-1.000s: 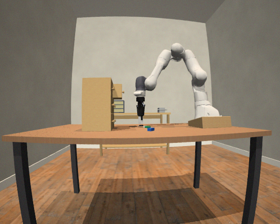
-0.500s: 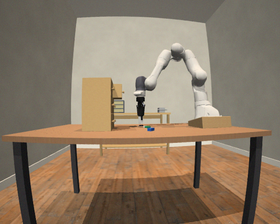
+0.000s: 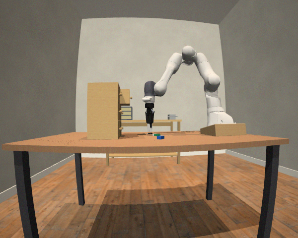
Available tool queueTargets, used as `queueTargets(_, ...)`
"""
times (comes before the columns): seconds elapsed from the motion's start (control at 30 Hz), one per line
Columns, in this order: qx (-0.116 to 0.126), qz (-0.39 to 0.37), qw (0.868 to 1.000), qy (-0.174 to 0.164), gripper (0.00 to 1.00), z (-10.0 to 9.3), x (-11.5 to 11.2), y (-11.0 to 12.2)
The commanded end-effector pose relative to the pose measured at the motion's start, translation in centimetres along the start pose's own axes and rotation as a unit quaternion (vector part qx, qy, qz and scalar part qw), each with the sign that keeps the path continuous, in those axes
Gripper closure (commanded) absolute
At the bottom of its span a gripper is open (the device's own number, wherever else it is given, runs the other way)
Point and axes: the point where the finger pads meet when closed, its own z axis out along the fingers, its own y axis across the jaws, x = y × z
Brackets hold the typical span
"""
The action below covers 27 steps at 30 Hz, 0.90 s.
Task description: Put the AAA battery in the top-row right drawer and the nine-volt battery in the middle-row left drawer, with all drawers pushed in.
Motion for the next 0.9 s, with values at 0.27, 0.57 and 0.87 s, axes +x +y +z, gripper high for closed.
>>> queueTargets(0.27, -0.001, 0.0, 1.0, 0.0, 0.85, 0.1, 0.0, -0.1)
queueTargets(0.57, -0.001, 0.0, 1.0, 0.0, 0.85, 1.4, 0.0, -0.1)
queueTargets(0.87, -0.001, 0.0, 1.0, 0.0, 0.85, 1.7, 0.0, -0.1)
